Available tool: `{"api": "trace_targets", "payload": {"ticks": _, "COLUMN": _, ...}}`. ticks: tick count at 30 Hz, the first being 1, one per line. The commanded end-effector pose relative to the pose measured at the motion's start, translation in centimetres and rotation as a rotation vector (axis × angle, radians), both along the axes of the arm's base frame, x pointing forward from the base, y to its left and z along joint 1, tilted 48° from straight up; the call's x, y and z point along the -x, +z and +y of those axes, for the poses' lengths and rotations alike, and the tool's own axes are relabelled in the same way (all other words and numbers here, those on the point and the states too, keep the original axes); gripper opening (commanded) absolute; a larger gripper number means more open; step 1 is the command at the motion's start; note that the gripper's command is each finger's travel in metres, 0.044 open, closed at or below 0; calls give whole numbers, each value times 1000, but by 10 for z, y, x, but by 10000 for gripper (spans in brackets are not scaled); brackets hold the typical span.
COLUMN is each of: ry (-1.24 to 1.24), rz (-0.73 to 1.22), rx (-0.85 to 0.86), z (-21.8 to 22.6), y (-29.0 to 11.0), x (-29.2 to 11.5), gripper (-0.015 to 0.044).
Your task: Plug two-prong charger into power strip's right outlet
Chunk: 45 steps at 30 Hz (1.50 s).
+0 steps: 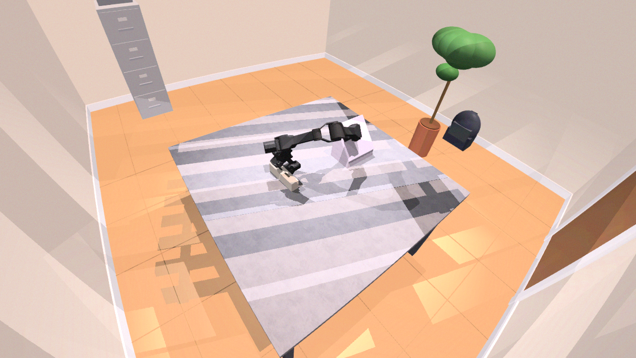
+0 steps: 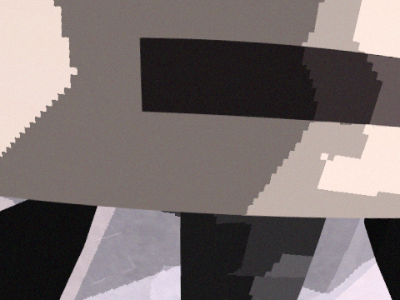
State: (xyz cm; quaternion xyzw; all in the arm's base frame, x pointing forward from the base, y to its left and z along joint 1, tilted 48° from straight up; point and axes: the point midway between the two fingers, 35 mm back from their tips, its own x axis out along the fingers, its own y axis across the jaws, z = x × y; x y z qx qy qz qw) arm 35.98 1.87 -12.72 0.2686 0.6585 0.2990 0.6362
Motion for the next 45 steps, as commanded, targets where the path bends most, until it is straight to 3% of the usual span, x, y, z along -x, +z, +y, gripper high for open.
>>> {"api": "trace_targets", "payload": {"ticks": 1, "ry": 0, "rz": -7, "rx": -2, "z": 0, "y": 1, "x": 1, "gripper": 440}}
{"api": "trace_targets", "payload": {"ticks": 45, "ry": -2, "rz": -20, "rx": 0, "z": -1, "y": -2, "x": 25, "gripper": 440}}
